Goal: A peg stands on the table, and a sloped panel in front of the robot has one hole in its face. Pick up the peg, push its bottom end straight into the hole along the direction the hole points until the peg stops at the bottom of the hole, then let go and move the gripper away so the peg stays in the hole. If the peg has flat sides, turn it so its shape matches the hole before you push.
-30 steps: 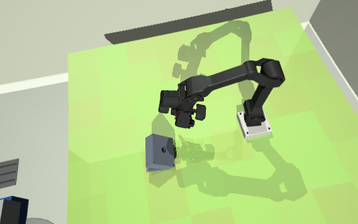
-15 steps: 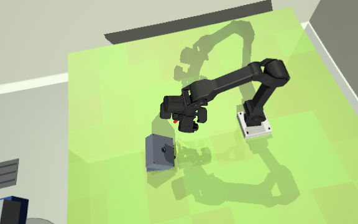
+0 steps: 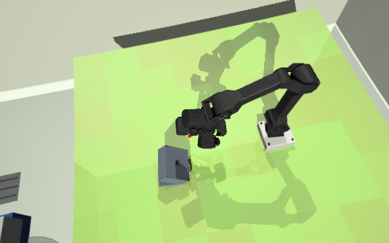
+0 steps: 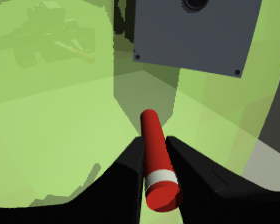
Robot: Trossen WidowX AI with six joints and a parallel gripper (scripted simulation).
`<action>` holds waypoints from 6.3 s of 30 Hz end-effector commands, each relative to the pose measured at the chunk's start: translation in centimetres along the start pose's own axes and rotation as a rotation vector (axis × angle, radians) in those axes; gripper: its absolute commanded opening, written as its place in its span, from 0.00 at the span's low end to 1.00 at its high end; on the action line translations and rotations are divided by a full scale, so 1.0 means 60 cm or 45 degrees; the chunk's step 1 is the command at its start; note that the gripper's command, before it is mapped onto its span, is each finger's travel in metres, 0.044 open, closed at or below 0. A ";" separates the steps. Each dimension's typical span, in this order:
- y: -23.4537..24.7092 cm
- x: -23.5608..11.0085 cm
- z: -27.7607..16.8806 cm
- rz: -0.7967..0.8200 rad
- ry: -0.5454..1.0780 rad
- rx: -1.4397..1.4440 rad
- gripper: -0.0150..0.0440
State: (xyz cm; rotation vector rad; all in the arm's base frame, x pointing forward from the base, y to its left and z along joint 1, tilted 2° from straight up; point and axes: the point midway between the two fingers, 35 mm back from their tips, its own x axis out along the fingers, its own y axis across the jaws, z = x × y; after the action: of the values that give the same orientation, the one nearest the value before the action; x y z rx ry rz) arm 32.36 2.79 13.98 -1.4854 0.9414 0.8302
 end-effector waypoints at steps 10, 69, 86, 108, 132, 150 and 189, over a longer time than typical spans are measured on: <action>0.000 -0.010 0.025 -0.080 -0.004 -0.111 0.25; -0.003 -0.020 0.127 -0.396 -0.046 -0.491 0.25; -0.013 0.014 0.142 -0.437 -0.051 -0.527 0.25; -0.025 0.054 0.148 -0.446 -0.053 -0.519 0.25; -0.026 0.057 0.148 -0.446 -0.049 -0.514 0.25; -0.033 0.075 0.152 -0.447 -0.049 -0.514 0.25; -0.045 0.107 0.156 -0.448 -0.049 -0.514 0.25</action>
State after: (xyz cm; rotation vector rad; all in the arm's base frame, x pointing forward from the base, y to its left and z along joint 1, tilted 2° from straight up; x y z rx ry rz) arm 37.54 11.43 8.26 -1.9050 0.4808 0.8104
